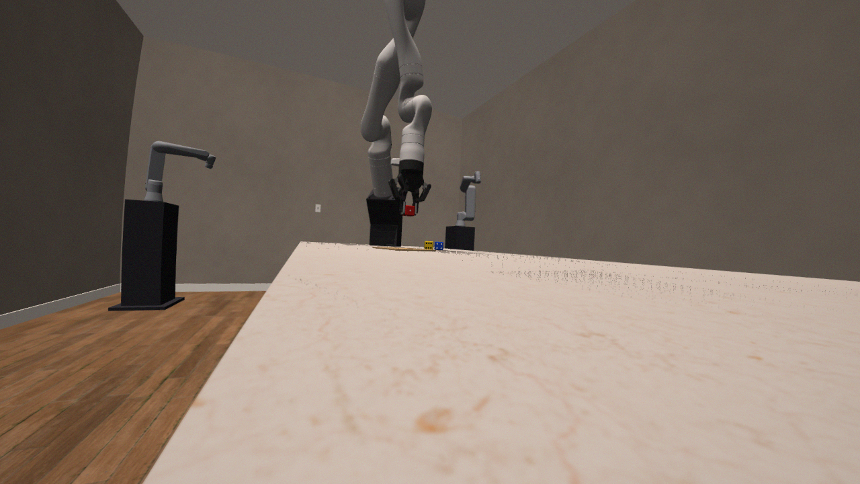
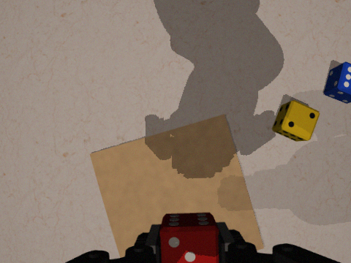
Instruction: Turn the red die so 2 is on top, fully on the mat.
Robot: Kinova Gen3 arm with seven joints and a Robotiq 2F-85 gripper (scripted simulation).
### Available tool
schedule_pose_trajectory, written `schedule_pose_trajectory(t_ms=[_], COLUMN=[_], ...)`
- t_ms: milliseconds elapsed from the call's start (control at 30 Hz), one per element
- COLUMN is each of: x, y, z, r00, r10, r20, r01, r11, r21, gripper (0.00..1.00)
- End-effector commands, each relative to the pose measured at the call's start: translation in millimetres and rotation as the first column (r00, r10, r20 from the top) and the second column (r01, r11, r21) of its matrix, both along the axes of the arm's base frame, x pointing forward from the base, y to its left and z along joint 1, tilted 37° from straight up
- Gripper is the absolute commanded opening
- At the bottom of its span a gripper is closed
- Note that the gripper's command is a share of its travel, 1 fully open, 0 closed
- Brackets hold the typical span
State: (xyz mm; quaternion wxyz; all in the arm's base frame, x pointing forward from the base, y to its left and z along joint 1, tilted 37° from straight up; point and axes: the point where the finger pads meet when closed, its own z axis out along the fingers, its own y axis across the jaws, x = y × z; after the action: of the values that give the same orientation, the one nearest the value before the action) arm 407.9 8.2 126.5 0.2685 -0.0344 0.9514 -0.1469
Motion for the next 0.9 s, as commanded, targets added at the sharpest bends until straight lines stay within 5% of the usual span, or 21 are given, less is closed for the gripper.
schedule_pose_trajectory(t_ms=[0,867], x=[-0.5,-0.7], y=[-6.5,-9.1], z=[2.2,3.7], r00=[1.0,0.997], r10=[-0.018,-0.061], r20=[0.026,0.04], r01=[0.018,0.059], r11=[1.0,0.997], r21=[0.016,0.043], gripper=[0.26,0.26])
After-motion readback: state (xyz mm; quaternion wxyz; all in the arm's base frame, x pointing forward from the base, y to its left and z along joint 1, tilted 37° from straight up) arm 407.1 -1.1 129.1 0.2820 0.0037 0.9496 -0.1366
